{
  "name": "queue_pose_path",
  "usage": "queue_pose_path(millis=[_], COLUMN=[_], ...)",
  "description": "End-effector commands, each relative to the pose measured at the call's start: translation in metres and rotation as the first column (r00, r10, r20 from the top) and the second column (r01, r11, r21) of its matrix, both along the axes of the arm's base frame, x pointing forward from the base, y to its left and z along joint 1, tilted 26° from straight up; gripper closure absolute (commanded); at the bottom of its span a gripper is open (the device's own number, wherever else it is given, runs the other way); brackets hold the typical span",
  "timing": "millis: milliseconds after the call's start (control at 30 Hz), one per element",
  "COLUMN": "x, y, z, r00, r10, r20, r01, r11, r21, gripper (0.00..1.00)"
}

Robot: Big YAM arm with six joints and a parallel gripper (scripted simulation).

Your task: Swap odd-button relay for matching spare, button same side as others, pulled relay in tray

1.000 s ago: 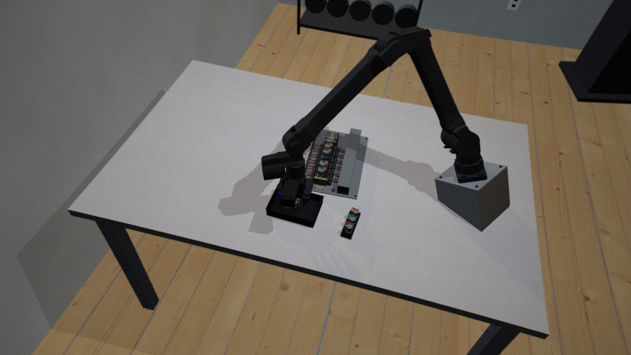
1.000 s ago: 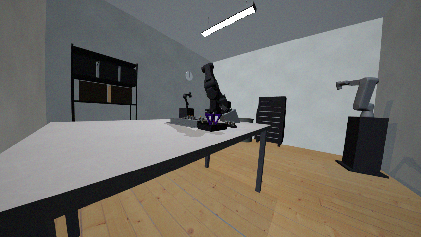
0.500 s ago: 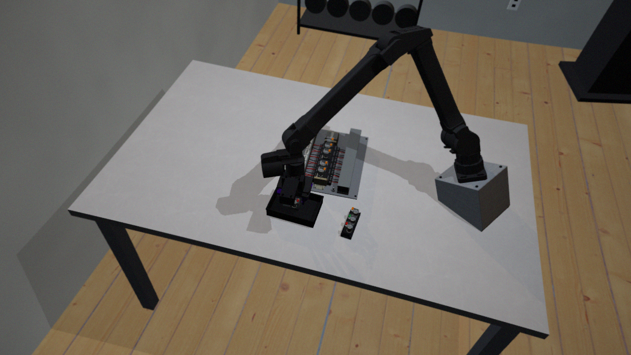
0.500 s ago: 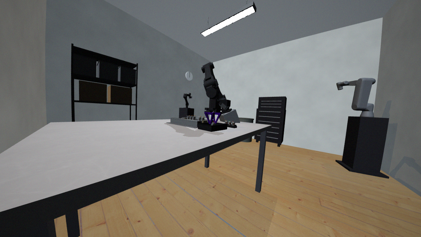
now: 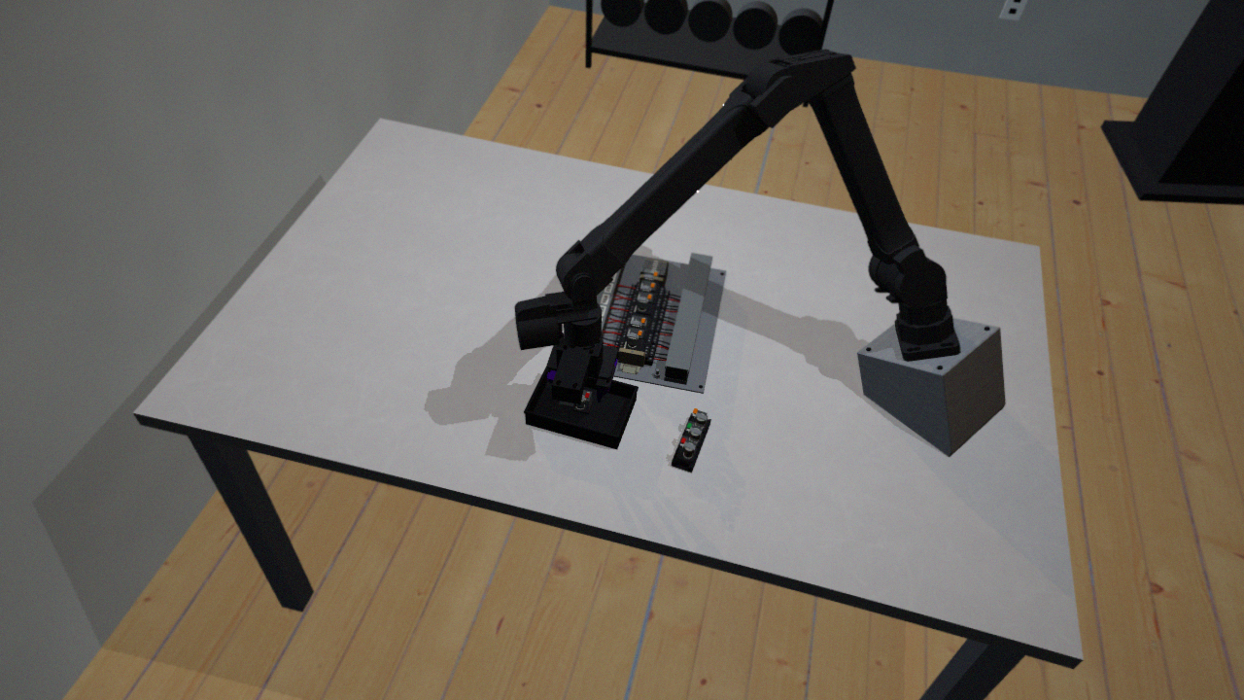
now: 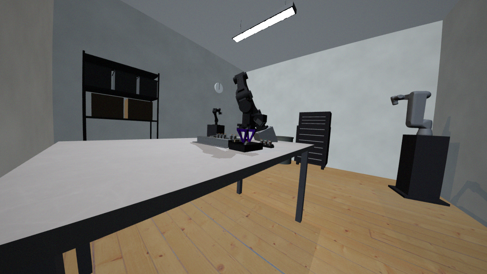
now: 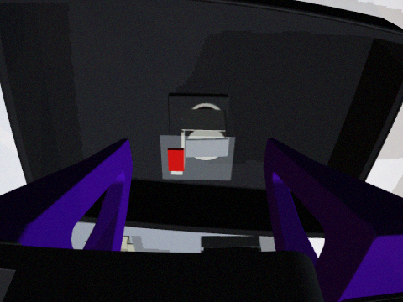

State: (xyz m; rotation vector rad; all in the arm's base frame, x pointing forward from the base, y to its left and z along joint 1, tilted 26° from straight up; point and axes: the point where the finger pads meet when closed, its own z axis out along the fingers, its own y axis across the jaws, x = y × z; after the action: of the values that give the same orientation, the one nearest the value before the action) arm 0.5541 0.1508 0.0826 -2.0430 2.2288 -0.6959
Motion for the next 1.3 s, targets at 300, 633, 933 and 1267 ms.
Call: queue_pose_path(millis=[300, 633, 933, 1267], x=[0.007, 0.008, 0.006, 0.006], y=[0.017, 0.02, 0.018, 0.022], z=[0.021, 0.034, 0.037, 0.034], r00=[0.999, 0.999, 0.999, 0.999], r10=[0.005, 0.007, 0.002, 0.007], r20=[0.033, 0.05, 0.049, 0.041], r01=[-0.005, -0.008, -0.003, -0.008], r11=[1.0, 1.0, 1.0, 1.0], r21=[0.016, 0.023, 0.023, 0.02], gripper=[0.41, 0.41, 0.41, 0.41])
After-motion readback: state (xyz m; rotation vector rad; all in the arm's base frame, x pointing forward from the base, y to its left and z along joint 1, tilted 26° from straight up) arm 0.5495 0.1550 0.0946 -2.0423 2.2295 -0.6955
